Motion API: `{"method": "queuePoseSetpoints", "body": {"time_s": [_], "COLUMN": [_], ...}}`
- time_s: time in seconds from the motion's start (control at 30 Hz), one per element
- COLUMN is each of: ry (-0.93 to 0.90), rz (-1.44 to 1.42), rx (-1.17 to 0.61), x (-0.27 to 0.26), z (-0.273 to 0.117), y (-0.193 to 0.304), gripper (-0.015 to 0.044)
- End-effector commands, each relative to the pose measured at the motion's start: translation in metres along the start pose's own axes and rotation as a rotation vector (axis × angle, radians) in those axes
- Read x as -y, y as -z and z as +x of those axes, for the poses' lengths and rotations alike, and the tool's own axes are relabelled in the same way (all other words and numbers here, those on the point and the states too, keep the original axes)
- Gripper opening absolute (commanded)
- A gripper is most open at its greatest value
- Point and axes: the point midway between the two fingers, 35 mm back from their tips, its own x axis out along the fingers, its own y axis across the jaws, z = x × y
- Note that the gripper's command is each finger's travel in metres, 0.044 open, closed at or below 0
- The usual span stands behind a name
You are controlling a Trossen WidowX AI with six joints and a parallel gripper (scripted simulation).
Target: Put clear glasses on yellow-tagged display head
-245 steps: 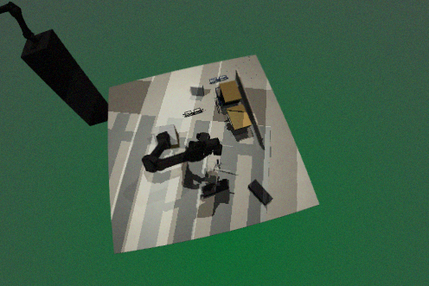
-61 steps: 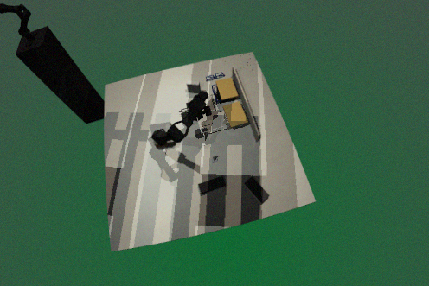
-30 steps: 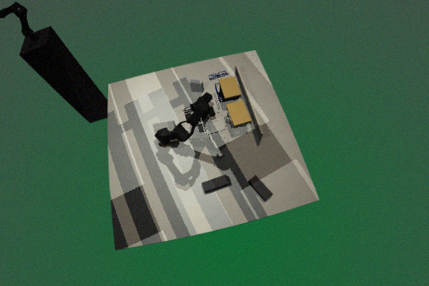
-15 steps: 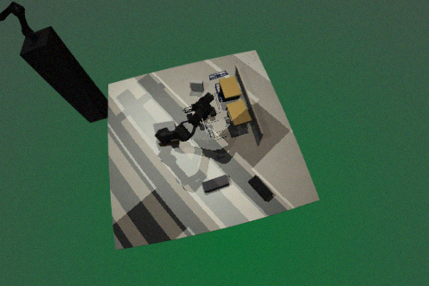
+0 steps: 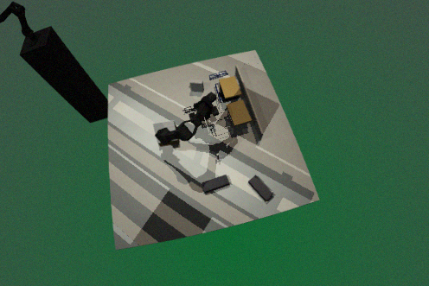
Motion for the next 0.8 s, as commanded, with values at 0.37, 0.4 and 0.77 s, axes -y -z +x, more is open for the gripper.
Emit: {"method": "queuePoseSetpoints", "body": {"time_s": [0.37,0.4,0.77], "ry": [0.001,0.001,0.001], "rz": [-0.001,-0.001,0.000], "rx": [0.000,0.000,-0.001], "x": [0.021,0.022,0.035], "z": [-0.002,-0.002,-0.002], "y": [0.001,0.001,0.001], "gripper": [0.0000,0.0000,0.0000]}}
